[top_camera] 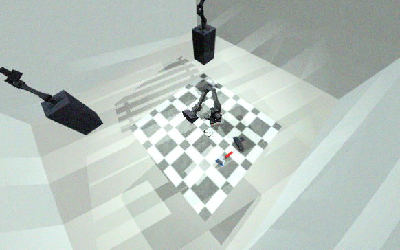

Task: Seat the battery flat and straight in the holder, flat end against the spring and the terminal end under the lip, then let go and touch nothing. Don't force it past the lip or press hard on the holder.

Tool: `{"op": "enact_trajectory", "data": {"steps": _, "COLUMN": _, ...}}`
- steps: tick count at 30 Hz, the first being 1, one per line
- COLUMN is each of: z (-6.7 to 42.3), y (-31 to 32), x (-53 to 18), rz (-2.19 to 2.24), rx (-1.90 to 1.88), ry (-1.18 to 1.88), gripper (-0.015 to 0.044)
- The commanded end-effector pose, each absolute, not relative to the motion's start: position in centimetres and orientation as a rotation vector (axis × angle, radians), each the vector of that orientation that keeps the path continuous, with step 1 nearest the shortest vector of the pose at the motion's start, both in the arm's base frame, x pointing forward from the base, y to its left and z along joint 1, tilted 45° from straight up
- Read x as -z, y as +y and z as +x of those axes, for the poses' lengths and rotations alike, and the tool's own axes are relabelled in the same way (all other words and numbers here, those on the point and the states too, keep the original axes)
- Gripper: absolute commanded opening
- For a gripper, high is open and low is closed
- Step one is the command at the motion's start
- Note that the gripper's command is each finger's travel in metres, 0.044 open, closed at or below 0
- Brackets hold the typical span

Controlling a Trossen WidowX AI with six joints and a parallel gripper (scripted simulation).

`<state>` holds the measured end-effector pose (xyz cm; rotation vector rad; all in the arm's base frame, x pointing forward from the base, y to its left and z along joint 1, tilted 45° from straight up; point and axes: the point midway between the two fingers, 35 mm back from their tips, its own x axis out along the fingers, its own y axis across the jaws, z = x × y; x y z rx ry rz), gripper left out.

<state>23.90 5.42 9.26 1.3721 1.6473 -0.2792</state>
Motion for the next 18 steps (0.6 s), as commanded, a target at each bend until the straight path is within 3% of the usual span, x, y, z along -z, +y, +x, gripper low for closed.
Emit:
{"op": "enact_trajectory", "data": {"steps": 1, "z": 23.14, "y": 5.89, "x": -9.49, "rz": 1.517, "rx": 0.385, "ry": 1.764, "gripper": 0.0246}}
{"op": "enact_trajectory", "data": {"steps": 18, "z": 23.22, "y": 6.61, "x": -8.71, "rz": 1.516, "rx": 0.386, "ry": 1.763, "gripper": 0.0246}}
